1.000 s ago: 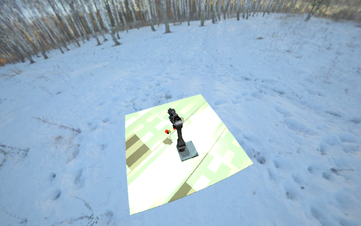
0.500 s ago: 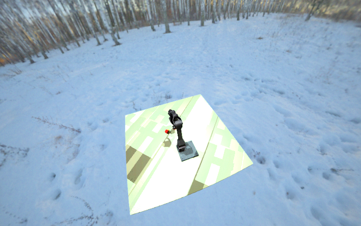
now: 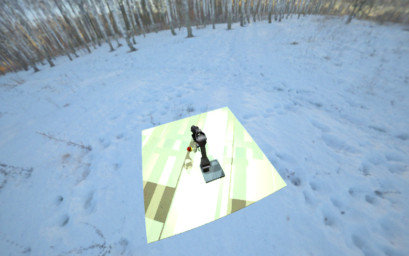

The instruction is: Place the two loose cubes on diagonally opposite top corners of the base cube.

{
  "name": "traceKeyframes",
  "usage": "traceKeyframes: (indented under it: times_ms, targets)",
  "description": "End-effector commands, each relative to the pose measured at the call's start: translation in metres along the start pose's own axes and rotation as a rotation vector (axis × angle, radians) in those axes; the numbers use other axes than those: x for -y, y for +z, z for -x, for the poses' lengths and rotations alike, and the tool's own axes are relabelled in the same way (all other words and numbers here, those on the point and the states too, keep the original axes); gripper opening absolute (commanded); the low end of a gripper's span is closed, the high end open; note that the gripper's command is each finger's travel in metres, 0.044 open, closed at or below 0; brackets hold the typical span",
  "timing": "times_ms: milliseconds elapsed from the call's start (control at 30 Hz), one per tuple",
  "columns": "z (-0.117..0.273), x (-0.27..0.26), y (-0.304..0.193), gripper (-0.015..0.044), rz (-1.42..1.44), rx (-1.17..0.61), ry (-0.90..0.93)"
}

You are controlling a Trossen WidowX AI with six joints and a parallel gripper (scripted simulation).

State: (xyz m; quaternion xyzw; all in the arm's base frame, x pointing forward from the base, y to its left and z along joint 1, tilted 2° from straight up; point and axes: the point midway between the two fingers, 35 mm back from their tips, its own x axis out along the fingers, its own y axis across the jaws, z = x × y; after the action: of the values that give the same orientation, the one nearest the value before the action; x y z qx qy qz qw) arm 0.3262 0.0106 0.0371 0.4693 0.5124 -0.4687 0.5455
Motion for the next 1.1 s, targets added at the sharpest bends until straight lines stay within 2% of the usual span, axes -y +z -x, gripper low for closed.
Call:
traceKeyframes:
  times_ms: [0, 133, 333, 1067]
  targets:
    - [-0.006, 0.001, 0.000, 0.0213, 0.002, 0.003, -0.009]
    - [-0.006, 0.001, 0.000, 0.0107, 0.002, 0.003, -0.009]
    - [-0.001, 0.000, 0.001, 0.0105, 0.002, 0.003, -0.009]
    - [0.067, -0.005, 0.001, 0.0105, 0.002, 0.002, -0.008]
